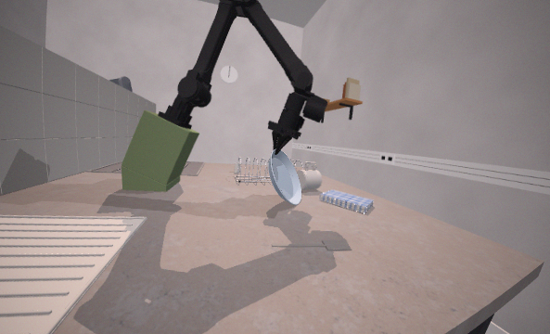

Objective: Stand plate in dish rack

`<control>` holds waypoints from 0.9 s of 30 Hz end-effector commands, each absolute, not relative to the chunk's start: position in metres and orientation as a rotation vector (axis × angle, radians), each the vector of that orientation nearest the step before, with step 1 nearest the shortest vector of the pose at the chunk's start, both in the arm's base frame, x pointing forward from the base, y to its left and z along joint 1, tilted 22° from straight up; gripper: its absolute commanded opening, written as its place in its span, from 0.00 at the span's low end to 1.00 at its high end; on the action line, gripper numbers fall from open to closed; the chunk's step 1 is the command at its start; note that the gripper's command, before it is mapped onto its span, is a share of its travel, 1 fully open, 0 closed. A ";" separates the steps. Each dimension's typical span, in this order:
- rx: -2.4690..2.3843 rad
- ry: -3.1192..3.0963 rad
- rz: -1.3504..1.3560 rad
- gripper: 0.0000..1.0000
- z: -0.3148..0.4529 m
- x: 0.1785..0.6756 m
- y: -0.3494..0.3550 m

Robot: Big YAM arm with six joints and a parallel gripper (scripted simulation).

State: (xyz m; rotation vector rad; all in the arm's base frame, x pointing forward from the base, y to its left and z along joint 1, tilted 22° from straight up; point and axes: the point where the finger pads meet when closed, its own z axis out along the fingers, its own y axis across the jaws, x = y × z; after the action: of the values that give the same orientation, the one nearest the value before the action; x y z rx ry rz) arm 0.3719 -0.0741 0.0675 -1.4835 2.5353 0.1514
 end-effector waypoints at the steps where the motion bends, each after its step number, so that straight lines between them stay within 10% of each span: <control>1: -1.502 2.532 0.185 0.00 0.077 0.383 -0.082; 27: -1.555 2.562 0.363 0.00 0.094 0.397 -0.093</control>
State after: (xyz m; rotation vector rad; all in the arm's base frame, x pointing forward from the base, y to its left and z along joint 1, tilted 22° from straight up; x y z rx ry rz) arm 0.3873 -0.0876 0.0877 -1.5452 2.5745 0.3503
